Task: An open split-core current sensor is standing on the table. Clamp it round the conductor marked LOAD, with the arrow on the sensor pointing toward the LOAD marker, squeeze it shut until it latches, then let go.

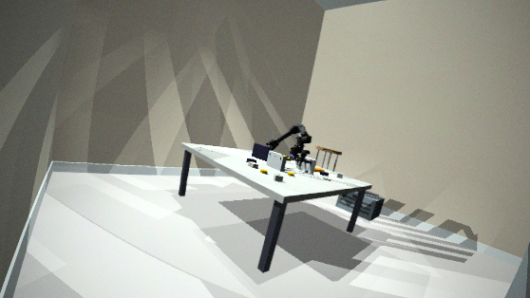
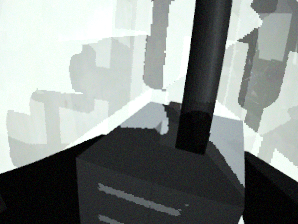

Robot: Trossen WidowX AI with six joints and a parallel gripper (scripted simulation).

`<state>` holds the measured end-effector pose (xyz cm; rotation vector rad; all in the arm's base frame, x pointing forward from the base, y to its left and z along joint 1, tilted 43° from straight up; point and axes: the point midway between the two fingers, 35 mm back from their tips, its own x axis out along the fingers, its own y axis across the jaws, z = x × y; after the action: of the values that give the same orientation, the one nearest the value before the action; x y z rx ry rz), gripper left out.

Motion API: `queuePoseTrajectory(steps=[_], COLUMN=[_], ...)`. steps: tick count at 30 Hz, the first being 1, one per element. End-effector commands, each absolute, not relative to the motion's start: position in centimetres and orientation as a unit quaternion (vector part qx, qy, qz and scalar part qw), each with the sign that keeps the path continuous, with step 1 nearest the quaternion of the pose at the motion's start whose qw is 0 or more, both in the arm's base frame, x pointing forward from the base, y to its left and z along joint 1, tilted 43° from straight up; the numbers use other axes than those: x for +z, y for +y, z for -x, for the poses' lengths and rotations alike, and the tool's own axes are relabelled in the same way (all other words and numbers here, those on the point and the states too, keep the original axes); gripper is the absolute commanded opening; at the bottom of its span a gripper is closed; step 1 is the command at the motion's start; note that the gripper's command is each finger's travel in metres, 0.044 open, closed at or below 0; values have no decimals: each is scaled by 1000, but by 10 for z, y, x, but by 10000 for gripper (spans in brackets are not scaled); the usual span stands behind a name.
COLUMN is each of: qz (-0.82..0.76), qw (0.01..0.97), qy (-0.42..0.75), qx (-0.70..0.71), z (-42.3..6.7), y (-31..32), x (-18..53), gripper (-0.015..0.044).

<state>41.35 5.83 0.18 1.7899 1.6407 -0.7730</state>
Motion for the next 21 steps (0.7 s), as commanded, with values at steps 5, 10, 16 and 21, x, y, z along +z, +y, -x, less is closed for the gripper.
queuePoseTrajectory(steps=[5, 10, 16, 21], qz=[-675, -672, -672, -672], qw=[294, 293, 293, 293], qy=[612, 615, 615, 615], qx=[-288, -290, -290, -290], z=[-414, -414, -414, -411], y=[56, 58, 58, 57], x=[4, 3, 3, 3], gripper=[72, 0, 0, 0])
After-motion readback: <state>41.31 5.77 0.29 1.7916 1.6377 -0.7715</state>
